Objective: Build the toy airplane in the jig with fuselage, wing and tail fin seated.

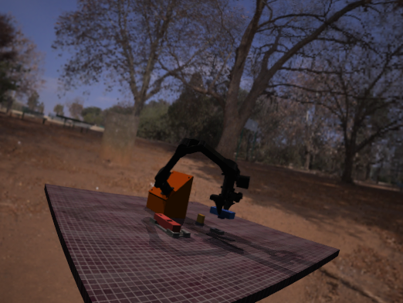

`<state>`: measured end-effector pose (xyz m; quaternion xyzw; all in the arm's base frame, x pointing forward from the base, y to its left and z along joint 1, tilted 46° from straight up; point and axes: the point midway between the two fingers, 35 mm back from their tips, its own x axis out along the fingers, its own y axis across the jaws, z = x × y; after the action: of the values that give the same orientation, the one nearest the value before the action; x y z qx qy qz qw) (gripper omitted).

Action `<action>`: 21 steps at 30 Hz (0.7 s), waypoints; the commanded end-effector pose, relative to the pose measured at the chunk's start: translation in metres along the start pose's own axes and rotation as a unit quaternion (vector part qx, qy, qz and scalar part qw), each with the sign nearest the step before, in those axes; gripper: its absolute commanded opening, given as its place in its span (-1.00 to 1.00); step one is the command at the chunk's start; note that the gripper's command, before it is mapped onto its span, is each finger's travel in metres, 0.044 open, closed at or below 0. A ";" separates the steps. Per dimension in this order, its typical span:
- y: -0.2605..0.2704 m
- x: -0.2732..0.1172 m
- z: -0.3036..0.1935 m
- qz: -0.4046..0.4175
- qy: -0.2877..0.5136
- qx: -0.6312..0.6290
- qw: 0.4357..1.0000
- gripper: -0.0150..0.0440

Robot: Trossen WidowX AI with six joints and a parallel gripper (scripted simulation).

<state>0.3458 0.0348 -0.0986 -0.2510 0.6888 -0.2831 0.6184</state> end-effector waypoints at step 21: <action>-0.023 -0.047 -0.002 0.006 0.000 -0.052 0.999 -0.49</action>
<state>0.3477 0.0606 -0.0561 -0.2667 0.6970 -0.2591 0.6132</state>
